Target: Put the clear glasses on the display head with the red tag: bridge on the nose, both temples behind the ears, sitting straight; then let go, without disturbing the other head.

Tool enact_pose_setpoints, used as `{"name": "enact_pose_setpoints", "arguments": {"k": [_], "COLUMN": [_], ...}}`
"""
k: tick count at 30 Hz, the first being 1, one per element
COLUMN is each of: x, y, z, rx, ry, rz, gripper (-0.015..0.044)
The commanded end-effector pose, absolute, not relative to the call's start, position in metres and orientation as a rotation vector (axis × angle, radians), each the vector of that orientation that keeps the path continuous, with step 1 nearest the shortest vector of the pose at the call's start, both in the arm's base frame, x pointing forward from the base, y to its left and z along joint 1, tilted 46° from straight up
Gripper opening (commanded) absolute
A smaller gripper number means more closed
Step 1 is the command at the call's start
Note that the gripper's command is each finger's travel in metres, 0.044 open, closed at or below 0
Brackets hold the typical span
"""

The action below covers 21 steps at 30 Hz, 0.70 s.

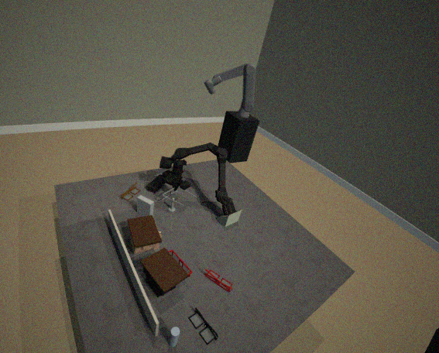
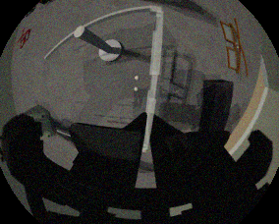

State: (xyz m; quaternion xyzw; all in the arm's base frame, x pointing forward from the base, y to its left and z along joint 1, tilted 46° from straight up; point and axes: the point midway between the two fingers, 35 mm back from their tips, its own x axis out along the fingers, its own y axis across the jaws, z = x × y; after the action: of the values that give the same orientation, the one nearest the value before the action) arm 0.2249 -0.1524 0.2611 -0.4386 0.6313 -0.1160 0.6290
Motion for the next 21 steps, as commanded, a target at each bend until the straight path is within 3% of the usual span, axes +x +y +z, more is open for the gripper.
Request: {"name": "enact_pose_setpoints", "arguments": {"k": [1,21], "x": [0.2215,0.2123], "y": [-0.1549,-0.1605], "z": [0.2636,0.2673], "rx": [-1.007,-1.008], "ry": [1.444,1.444], "rz": [-0.268,-0.269], "gripper": [0.0,0.0]}}
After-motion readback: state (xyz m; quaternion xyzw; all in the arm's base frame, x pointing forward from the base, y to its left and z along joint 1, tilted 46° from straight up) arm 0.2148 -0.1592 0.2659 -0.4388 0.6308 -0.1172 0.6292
